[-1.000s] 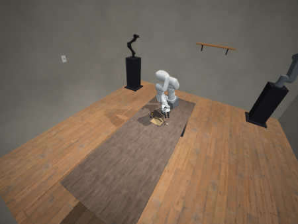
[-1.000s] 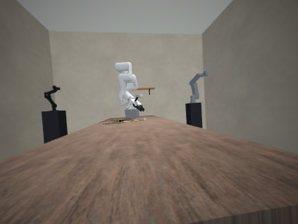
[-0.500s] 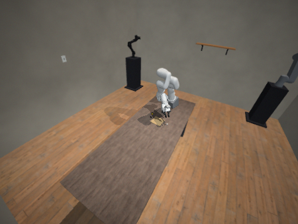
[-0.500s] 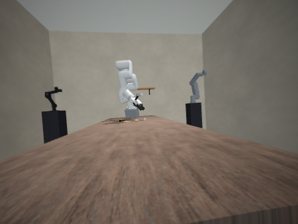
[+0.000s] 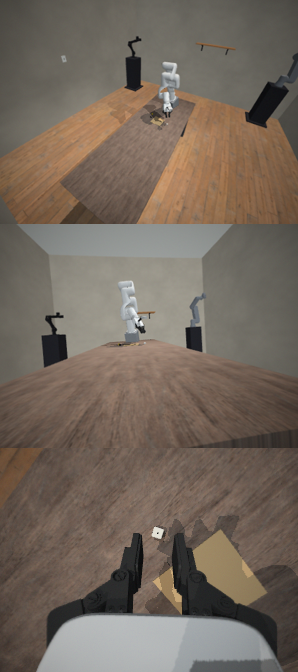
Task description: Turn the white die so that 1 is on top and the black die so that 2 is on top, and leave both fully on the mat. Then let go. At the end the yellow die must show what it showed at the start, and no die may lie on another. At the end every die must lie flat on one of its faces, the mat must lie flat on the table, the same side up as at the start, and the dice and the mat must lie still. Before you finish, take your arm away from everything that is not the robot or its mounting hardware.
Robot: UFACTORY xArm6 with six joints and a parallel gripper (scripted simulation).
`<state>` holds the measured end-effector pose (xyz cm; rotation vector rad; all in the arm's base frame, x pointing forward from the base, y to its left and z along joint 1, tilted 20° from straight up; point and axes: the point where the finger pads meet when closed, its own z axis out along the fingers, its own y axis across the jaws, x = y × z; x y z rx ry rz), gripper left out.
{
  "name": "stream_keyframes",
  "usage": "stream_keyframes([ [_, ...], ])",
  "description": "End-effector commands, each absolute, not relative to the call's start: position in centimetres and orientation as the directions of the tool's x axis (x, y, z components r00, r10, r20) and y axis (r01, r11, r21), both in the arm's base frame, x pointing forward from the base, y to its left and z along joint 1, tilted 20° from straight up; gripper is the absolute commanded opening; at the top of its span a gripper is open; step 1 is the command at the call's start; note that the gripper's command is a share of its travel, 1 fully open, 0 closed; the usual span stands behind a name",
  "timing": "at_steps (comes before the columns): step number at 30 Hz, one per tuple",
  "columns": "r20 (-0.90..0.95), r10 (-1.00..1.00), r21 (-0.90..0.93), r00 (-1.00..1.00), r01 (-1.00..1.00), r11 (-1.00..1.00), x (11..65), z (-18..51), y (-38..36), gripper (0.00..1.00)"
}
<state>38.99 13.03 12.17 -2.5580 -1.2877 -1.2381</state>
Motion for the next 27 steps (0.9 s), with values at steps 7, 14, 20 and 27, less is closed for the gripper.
stream_keyframes([
  [7, 0.439, 0.742, 0.307, 0.506, 0.692, -0.653, 39.9, 13.1, 14.5, 0.31],
  [14, 0.313, 0.756, 0.305, 0.575, 0.693, -0.653, 40.2, 13.9, 15.0, 0.31],
  [20, 0.202, 0.756, 0.304, 0.623, 0.694, -0.653, 40.6, 14.3, 15.6, 0.31],
  [27, 0.173, 0.754, 0.304, 0.634, 0.693, -0.653, 40.6, 14.4, 15.7, 0.31],
])
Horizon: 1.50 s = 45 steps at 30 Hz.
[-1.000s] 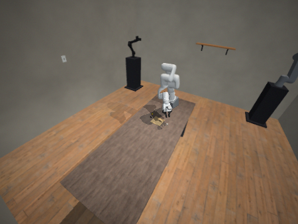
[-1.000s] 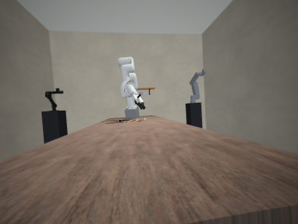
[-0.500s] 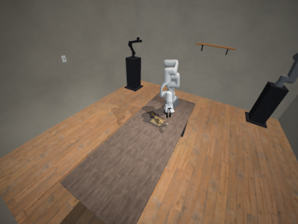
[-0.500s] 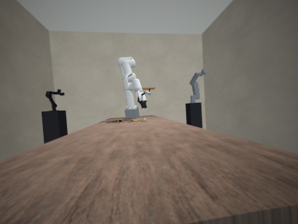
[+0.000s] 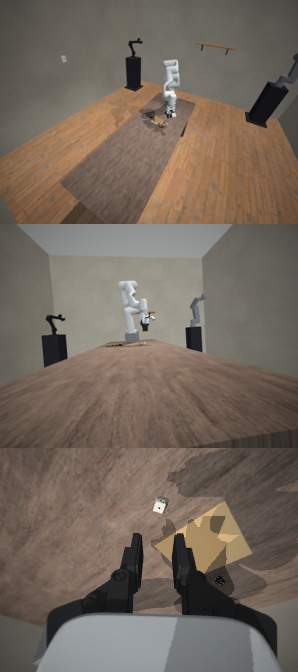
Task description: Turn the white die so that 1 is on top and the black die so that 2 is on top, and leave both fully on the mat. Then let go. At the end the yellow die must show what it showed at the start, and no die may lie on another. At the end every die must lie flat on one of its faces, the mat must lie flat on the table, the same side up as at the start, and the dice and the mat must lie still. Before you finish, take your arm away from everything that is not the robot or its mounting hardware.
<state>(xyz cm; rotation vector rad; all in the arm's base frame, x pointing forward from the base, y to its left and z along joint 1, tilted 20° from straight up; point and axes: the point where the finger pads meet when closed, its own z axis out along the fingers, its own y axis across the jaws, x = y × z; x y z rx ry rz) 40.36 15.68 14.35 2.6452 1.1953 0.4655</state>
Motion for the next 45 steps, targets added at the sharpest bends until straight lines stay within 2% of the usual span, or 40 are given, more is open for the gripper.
stream_keyframes([
  [1, 0.173, 0.754, 0.304, 0.634, 0.693, -0.653, 40.6, 14.4, 15.7, 0.31],
  [2, 0.173, 0.754, 0.304, 0.634, 0.693, -0.653, 40.6, 14.4, 15.7, 1.0],
  [19, 0.194, 0.705, 0.292, 0.682, 0.646, -0.705, 40.7, 14.2, 15.6, 1.0],
  [31, 0.294, 0.372, 0.195, 0.88, 0.326, -0.925, 41.0, 13.1, 15.2, 1.0],
  [36, 0.309, 0.298, 0.172, 0.903, 0.255, -0.952, 41.0, 12.8, 15.1, 1.0],
  [38, 0.326, 0.186, 0.135, 0.927, 0.149, -0.98, 41.1, 12.5, 14.9, 1.0],
  [45, 0.346, -0.008, 0.069, 0.938, -0.034, -0.997, 41.2, 11.9, 14.7, 1.0],
])
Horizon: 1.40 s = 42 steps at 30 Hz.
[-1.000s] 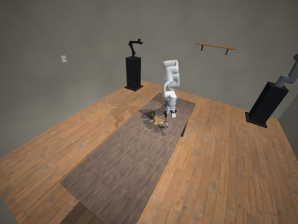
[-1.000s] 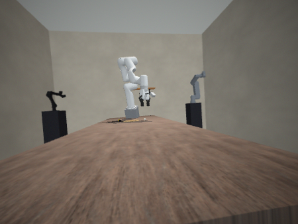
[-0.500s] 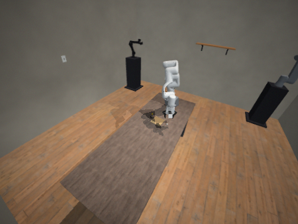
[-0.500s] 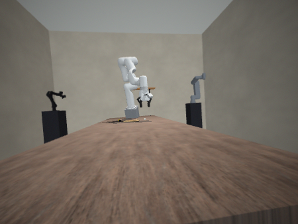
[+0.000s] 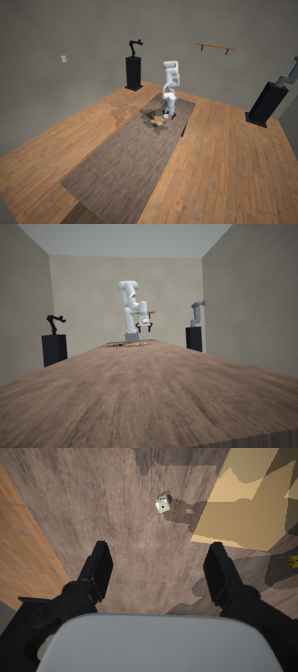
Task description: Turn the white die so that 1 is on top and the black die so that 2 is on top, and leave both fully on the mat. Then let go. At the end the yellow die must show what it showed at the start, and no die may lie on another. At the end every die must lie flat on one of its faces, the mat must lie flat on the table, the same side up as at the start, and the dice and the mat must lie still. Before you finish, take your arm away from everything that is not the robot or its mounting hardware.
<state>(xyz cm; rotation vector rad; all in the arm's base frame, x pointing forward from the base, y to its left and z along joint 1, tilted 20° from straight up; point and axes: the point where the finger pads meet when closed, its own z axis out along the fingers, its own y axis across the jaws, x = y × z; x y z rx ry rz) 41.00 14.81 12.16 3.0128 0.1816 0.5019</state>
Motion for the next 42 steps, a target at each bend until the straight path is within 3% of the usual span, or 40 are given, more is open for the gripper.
stream_keyframes([
  [1, 0.348, -0.04, 0.058, 0.936, -0.064, -0.996, 41.2, 11.8, 14.7, 1.0],
  [8, 0.353, -0.163, 0.014, 0.921, -0.18, -0.984, 41.2, 11.4, 14.6, 1.0],
  [10, 0.351, -0.29, -0.032, 0.89, -0.298, -0.954, 41.2, 11.1, 14.4, 1.0],
  [21, 0.322, -0.57, -0.14, 0.756, -0.558, -0.818, 41.3, 10.1, 14.1, 1.0],
  [34, 0.289, -0.71, -0.197, 0.642, -0.687, -0.7, 41.3, 9.6, 14.0, 1.0],
  [35, 0.289, -0.71, -0.197, 0.642, -0.687, -0.7, 41.3, 9.6, 14.0, 0.31],
  [42, 0.289, -0.71, -0.197, 0.642, -0.687, -0.7, 41.3, 9.6, 14.0, 0.31],
])
